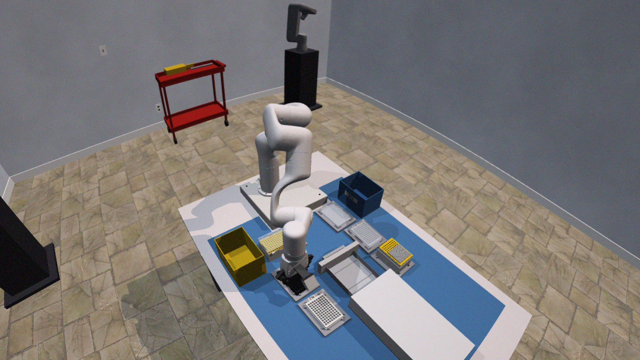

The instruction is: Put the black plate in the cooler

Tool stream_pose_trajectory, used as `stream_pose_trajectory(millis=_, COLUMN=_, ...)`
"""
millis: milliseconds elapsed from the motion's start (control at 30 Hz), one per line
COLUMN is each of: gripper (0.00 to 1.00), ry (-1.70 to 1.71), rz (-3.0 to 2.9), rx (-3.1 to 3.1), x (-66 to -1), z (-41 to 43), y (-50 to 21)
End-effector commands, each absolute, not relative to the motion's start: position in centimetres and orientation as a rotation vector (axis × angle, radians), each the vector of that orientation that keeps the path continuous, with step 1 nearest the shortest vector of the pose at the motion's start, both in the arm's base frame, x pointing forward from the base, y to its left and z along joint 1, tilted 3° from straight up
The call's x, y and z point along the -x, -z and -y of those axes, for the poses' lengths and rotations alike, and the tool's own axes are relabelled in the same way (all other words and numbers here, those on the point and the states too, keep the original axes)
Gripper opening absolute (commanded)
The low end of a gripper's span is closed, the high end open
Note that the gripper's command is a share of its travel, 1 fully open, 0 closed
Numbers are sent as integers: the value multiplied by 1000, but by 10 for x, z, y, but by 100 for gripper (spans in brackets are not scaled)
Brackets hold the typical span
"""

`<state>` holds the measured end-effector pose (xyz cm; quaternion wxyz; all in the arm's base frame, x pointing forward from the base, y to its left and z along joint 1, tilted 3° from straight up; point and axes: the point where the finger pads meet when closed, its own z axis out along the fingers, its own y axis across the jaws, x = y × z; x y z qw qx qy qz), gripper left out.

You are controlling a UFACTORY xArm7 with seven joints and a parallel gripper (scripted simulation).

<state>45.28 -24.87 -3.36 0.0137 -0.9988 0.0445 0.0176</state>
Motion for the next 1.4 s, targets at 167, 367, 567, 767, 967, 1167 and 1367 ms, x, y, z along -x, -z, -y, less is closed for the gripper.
stream_pose_trajectory(millis=167, gripper=0, ry=-48, rz=-139, rx=3112, x=-454, z=250, y=31)
stream_pose_trajectory(millis=367, gripper=0, ry=-48, rz=-139, rx=3112, x=-454, z=250, y=31)
stream_pose_trajectory(millis=567, gripper=0, ry=-48, rz=-139, rx=3112, x=-454, z=250, y=31)
stream_pose_trajectory(millis=767, gripper=0, ry=-48, rz=-139, rx=3112, x=-454, z=250, y=31)
stream_pose_trajectory(millis=967, gripper=0, ry=-48, rz=-139, rx=3112, x=-454, z=250, y=31)
stream_pose_trajectory(millis=1167, gripper=0, ry=-48, rz=-139, rx=3112, x=-454, z=250, y=31)
stream_pose_trajectory(millis=1367, gripper=0, ry=-48, rz=-139, rx=3112, x=-454, z=250, y=31)
